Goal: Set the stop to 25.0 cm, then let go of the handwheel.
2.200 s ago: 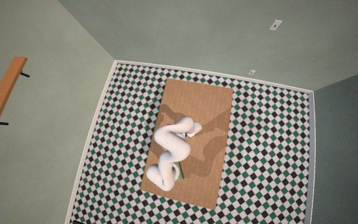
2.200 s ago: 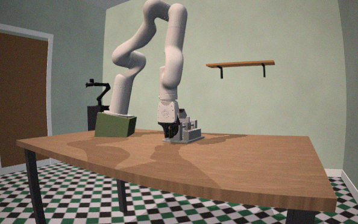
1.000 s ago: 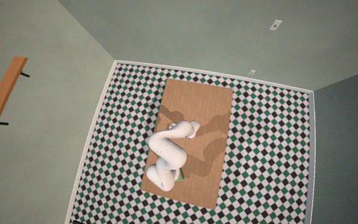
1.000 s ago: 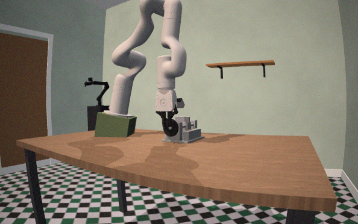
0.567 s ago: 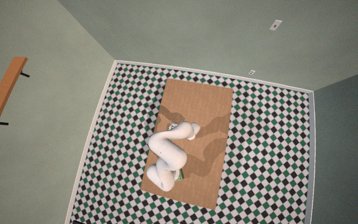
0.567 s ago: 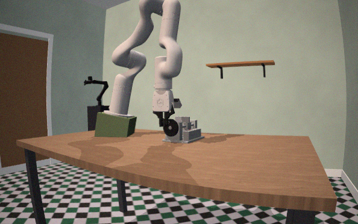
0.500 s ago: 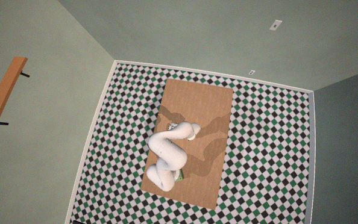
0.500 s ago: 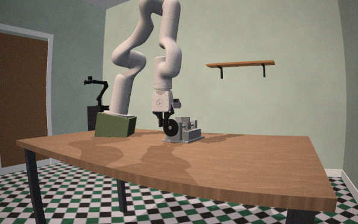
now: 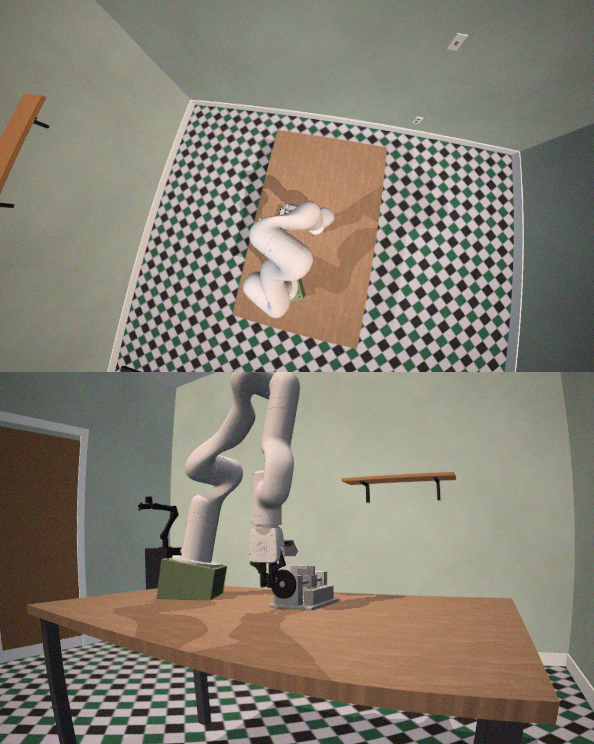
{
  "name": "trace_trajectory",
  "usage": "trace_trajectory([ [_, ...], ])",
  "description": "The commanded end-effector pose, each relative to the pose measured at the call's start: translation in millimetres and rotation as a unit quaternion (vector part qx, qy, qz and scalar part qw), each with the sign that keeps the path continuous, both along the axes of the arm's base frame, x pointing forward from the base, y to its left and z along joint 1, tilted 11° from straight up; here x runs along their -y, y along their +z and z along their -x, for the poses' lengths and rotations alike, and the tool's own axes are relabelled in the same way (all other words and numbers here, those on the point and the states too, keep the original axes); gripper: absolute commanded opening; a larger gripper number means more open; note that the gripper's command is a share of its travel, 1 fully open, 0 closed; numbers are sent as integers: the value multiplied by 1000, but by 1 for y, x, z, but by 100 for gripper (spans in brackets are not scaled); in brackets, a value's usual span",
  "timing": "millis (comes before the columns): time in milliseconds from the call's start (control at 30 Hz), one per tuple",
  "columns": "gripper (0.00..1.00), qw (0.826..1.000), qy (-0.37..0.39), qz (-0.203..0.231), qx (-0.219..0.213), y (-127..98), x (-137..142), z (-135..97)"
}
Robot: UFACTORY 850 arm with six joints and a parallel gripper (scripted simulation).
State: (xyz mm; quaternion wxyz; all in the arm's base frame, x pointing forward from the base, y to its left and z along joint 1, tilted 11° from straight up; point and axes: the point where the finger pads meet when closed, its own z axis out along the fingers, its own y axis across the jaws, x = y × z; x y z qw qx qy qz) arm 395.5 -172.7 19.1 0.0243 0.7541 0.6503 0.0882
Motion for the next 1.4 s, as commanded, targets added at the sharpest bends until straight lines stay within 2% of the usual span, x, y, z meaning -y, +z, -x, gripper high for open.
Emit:
trace_trajectory([
  [0,6,1000,-1,6,6,-9,-1,1],
  [167,6,1000,-1,6,6,-24,-1,-4],
  [233,6,1000,-1,6,6,-34,-1,-16],
  [300,6,1000,-1,6,6,-34,-1,-16],
  [400,6,1000,-1,6,6,-37,1,-29],
  [767,6,1000,-1,6,6,-30,5,-50],
  [1367,6,1000,-1,6,6,-9,8,-59],
])
